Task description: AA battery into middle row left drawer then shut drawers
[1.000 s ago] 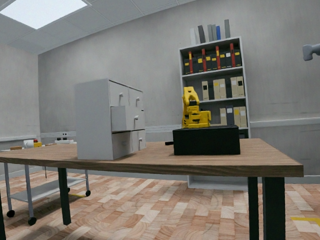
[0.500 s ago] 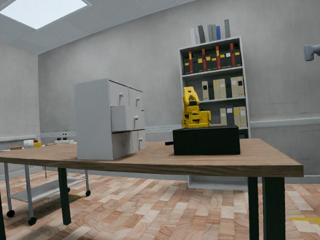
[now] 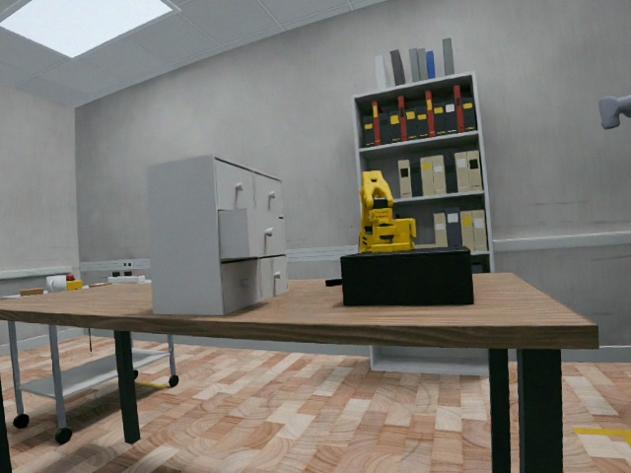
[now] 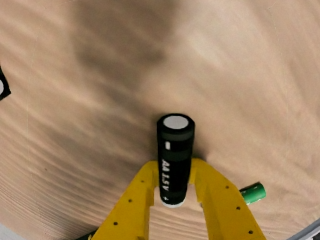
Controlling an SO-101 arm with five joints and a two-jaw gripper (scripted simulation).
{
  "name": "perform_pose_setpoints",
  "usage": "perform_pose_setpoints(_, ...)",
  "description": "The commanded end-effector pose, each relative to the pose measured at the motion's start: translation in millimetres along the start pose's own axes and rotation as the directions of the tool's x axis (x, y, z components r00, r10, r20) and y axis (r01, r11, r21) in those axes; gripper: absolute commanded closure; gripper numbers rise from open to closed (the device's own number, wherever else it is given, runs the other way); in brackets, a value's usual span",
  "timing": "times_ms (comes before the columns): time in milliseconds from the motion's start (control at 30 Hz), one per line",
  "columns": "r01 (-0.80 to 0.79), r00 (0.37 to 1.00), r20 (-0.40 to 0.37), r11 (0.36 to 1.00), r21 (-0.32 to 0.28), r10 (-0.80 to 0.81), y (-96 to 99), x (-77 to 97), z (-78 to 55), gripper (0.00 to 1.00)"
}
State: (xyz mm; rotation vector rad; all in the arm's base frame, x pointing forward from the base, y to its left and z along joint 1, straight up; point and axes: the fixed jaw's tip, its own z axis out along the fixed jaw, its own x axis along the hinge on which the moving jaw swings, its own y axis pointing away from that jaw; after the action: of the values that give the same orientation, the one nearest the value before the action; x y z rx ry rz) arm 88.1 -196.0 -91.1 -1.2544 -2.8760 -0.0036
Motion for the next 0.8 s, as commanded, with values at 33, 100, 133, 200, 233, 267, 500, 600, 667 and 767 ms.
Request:
perform_pose_setpoints(33, 0.002, 1.0, 0.004, 1.0, 0.0, -0.002, -0.7, -0.9, 1.8, 1.0)
perform_pose_setpoints(100, 0.002, 1.0, 0.004, 1.0, 0.0, -0.002, -0.9, -1.5, -2.8, 1.0)
perform_pose_setpoints(133, 0.002, 1.0, 0.004, 1.0, 0.0, -0.002, -1.0, -1.7, -5.1, 1.0)
perform_pose_setpoints(200, 0.002, 1.0, 0.004, 1.0, 0.0, -0.002, -1.1, -2.1, -9.8, 1.0)
perform_pose_setpoints(233, 0.002, 1.0, 0.004, 1.0, 0.0, -0.002, -1.2, -2.3, -12.1, 1.0)
perform_pose_setpoints(267, 0.002, 1.0, 0.004, 1.0, 0.0, -0.002, -1.2, -2.4, -14.4, 1.0)
perform_pose_setpoints(500, 0.002, 1.0, 0.004, 1.0, 0.0, -0.002, -1.3, -2.6, -30.5, 1.0)
perform_pose_setpoints(600, 0.002, 1.0, 0.004, 1.0, 0.0, -0.002, -1.3, -2.6, -32.8, 1.0)
perform_pose_setpoints(667, 0.002, 1.0, 0.004, 1.0, 0.0, -0.002, -1.2, -2.3, -37.4, 1.0)
perform_pose_setpoints(767, 0.002, 1.0, 0.004, 1.0, 0.0, -0.002, -1.0, -1.8, -44.2, 1.0)
